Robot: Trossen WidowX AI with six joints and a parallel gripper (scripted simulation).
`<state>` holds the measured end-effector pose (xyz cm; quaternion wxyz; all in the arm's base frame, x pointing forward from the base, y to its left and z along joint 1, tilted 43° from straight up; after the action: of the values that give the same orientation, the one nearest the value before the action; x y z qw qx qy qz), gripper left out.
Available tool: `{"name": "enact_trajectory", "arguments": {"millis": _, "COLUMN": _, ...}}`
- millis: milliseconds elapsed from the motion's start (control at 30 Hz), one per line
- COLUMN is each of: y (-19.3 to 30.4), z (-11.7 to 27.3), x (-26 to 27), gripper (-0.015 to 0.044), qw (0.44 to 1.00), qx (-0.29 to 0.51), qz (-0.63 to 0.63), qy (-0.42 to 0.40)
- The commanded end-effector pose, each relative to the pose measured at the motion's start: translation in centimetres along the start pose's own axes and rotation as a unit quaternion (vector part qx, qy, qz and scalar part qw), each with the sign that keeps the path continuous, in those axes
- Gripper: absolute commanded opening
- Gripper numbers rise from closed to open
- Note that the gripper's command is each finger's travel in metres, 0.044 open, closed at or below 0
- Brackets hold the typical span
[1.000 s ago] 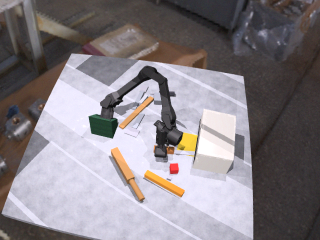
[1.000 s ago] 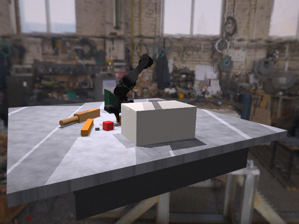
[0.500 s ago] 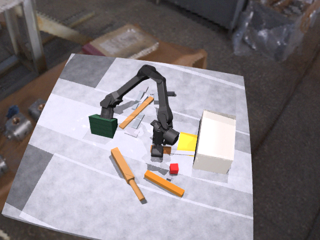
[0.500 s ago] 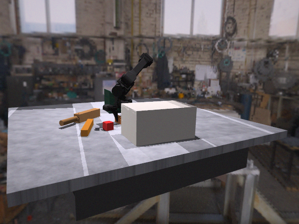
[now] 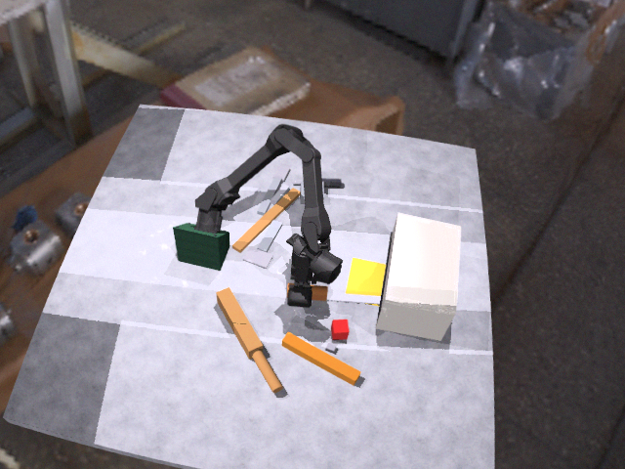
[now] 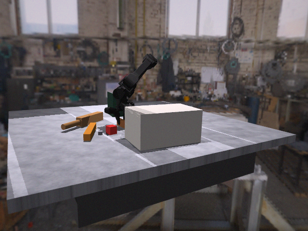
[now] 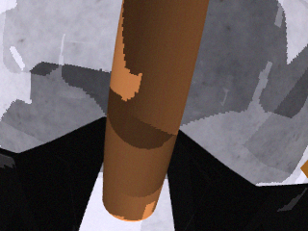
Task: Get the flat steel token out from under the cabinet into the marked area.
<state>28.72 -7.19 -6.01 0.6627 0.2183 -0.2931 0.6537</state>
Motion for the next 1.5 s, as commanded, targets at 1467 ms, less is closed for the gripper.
{"name": "enact_trajectory", "arguments": {"millis": 1467, "y": 7.0, "z": -0.1, "x": -0.9, "gripper": 0.0, "qw": 1.0, "qx": 0.004, "qz": -0.002, "qy": 0.0}}
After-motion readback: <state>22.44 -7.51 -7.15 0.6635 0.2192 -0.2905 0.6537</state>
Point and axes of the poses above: the point midway between the two fingers, 35 mm back from their tips, its own z axis back along the fingers, its own x axis across the jaws, y = z × x, the point moved 4 cm from there along z, back along the fingers, and after that the axes turned 3 degrees about -z, right-handed, at the moved point
